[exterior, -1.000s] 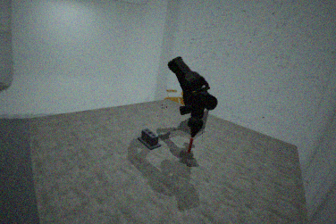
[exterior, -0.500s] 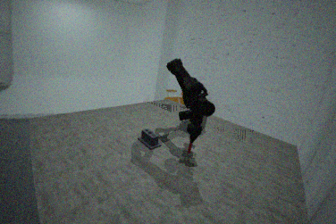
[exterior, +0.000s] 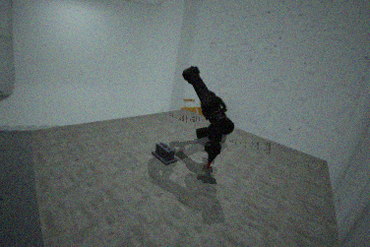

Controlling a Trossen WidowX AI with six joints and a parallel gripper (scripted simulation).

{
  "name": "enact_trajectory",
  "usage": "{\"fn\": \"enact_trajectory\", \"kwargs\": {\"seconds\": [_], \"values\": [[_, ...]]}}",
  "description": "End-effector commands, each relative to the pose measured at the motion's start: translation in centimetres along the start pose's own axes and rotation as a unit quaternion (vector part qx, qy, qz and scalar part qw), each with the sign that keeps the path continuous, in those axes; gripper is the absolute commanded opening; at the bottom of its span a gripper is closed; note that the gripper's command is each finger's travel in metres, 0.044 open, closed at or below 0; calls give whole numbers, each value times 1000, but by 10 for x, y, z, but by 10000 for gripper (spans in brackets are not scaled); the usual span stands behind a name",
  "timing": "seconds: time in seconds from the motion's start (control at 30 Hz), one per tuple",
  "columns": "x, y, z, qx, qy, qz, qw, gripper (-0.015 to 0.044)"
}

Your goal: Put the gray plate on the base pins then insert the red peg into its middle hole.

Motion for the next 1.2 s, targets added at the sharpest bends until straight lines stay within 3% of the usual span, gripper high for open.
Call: {"fn": "enact_trajectory", "kwargs": {"seconds": [0.0, 0.33, 0.9, 1.17], "values": [[-1, -6, 0, -3, 4, 0, 1000, 440], [-2, -20, 0, -4, 4, -1, 1000, 440], [-2, -20, 0, -4, 4, -1, 1000, 0], [-2, -20, 0, -4, 4, -1, 1000, 0]]}}
Point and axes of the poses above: the point midway between the two fingers, 35 mm back from their tips, its own y axis back along the fingers, its own x axis across the jaws, z = x × y, the point moved 10 cm from there along y, back along the fingers, and after that the axes turned 2 degrees about -y, right-handed, at the moved point
